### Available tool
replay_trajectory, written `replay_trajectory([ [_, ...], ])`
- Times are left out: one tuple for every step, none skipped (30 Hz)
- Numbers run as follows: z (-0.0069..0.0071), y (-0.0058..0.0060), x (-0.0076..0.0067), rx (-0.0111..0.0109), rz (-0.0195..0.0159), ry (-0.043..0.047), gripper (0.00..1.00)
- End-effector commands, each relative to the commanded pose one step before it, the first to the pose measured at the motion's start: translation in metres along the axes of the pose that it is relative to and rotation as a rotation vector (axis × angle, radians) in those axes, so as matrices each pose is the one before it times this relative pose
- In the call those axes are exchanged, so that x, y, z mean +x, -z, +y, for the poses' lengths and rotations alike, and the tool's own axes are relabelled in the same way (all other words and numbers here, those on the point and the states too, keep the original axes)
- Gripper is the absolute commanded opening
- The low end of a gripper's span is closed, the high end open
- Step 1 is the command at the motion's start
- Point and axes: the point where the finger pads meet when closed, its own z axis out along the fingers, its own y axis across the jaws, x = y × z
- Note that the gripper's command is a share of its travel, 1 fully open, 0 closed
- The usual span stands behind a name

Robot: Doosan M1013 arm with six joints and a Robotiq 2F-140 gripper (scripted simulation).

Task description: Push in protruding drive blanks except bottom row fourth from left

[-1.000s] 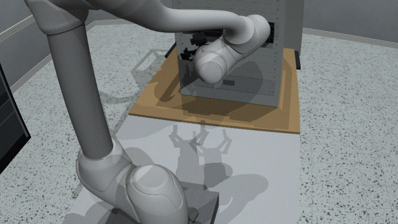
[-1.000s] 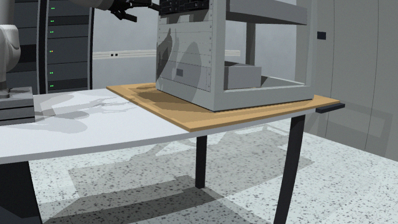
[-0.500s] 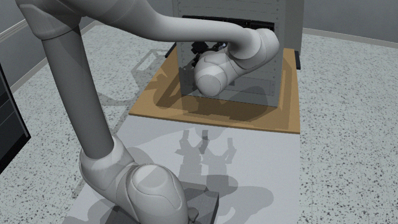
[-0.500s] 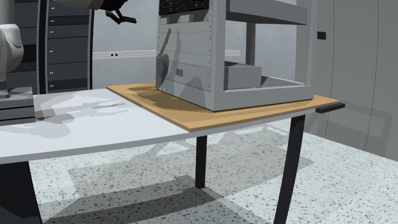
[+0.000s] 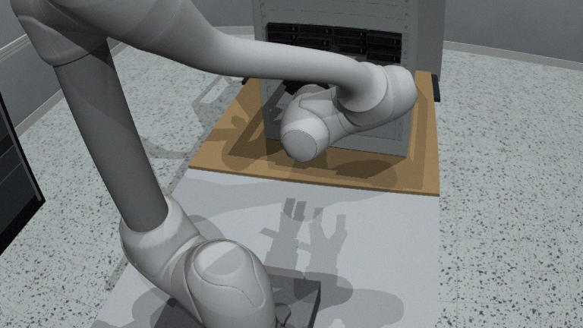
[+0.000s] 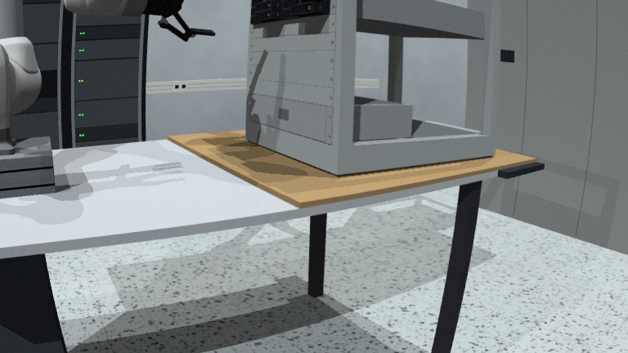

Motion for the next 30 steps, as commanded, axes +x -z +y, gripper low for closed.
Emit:
replay_trajectory([
  [0.00771, 0.01431, -0.00966, -0.05291, -0.03144, 0.13002, 1.00],
  [0.00000, 0.00000, 0.00000, 0.00000, 0.00000, 0.00000, 1.00],
  [0.00000, 0.00000, 0.00000, 0.00000, 0.00000, 0.00000, 1.00],
  [0.00111, 0.00250, -0.00202, -0.00518, -0.00542, 0.02257, 1.00],
  [0.00103, 0.00240, -0.00197, -0.00485, -0.00534, 0.02167, 1.00],
  [0.00094, 0.00229, -0.00192, -0.00452, -0.00523, 0.02076, 1.00],
  [0.00086, 0.00219, -0.00186, -0.00421, -0.00510, 0.01983, 1.00],
  [0.00078, 0.00208, -0.00179, -0.00391, -0.00495, 0.01889, 1.00],
  [0.00071, 0.00197, -0.00172, -0.00362, -0.00479, 0.01795, 1.00],
  [0.00065, 0.00186, -0.00164, -0.00334, -0.00460, 0.01699, 1.00],
  [0.00058, 0.00176, -0.00157, -0.00307, -0.00441, 0.01604, 1.00],
  [0.00052, 0.00165, -0.00148, -0.00282, -0.00420, 0.01508, 1.00],
  [0.00047, 0.00154, -0.00140, -0.00258, -0.00398, 0.01412, 1.00],
  [0.00042, 0.00144, -0.00132, -0.00235, -0.00375, 0.01317, 1.00],
  [0.00037, 0.00133, -0.00123, -0.00213, -0.00352, 0.01223, 1.00],
  [0.00033, 0.00123, -0.00114, -0.00193, -0.00328, 0.01130, 1.00],
  [0.00029, 0.00113, -0.00105, -0.00174, -0.00303, 0.01038, 1.00],
  [0.00025, 0.00103, -0.00097, -0.00155, -0.00279, 0.00948, 1.00],
  [0.00000, 0.00000, 0.00000, 0.00000, 0.00000, 0.00000, 1.00],
  [0.00000, 0.00000, 0.00000, 0.00000, 0.00000, 0.00000, 1.00],
  [0.00022, 0.00093, -0.00088, -0.00139, -0.00255, 0.00860, 1.00],
  [0.00019, 0.00084, -0.00079, -0.00123, -0.00230, 0.00774, 1.00],
  [0.00017, 0.00075, -0.00071, -0.00108, -0.00207, 0.00691, 1.00],
  [0.00014, 0.00066, -0.00063, -0.00094, -0.00183, 0.00610, 1.00],
  [0.00012, 0.00058, -0.00055, -0.00081, -0.00161, 0.00533, 1.00],
  [0.00010, 0.00050, -0.00048, -0.00069, -0.00139, 0.00460, 1.00],
  [0.00008, 0.00042, -0.00041, -0.00058, -0.00118, 0.00391, 1.00],
  [0.00007, 0.00035, -0.00034, -0.00048, -0.00099, 0.00326, 1.00],
  [0.00006, 0.00029, -0.00028, -0.00039, -0.00081, 0.00266, 1.00],
  [0.00004, 0.00023, -0.00022, -0.00031, -0.00064, 0.00211, 1.00],
])
